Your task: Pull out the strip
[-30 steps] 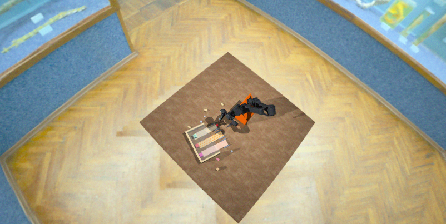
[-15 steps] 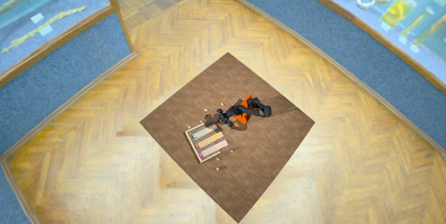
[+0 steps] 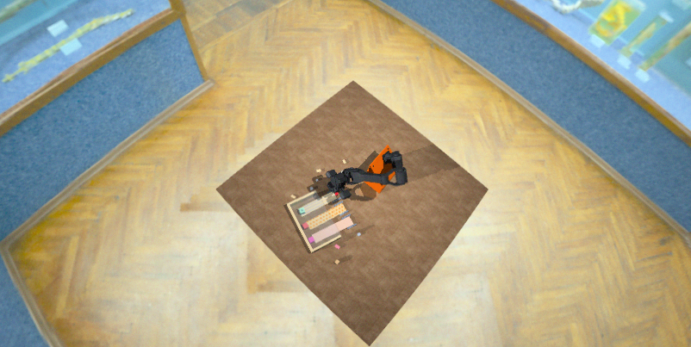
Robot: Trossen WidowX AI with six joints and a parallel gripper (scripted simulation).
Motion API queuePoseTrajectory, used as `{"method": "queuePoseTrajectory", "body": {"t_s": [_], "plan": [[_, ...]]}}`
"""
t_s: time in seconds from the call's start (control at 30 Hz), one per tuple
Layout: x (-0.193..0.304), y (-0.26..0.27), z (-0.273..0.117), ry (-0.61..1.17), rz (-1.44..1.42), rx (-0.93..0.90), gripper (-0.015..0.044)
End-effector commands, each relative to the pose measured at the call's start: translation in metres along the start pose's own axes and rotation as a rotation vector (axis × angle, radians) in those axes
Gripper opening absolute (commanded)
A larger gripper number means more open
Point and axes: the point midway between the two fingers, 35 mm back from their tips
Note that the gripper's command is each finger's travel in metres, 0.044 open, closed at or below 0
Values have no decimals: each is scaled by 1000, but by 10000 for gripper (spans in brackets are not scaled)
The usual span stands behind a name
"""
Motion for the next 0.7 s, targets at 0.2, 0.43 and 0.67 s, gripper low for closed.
{"method": "queuePoseTrajectory", "body": {"t_s": [0.2,0.43,0.67], "plan": [[10,-5,38,438,49,-16,0],[11,-4,38,438,49,-16,0],[11,-4,38,438,49,-16,0]]}}
Point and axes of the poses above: the point midway between the two fingers, 35 mm back from their tips, its own z axis out along the fingers, its own y axis across the jaws, x = y × z
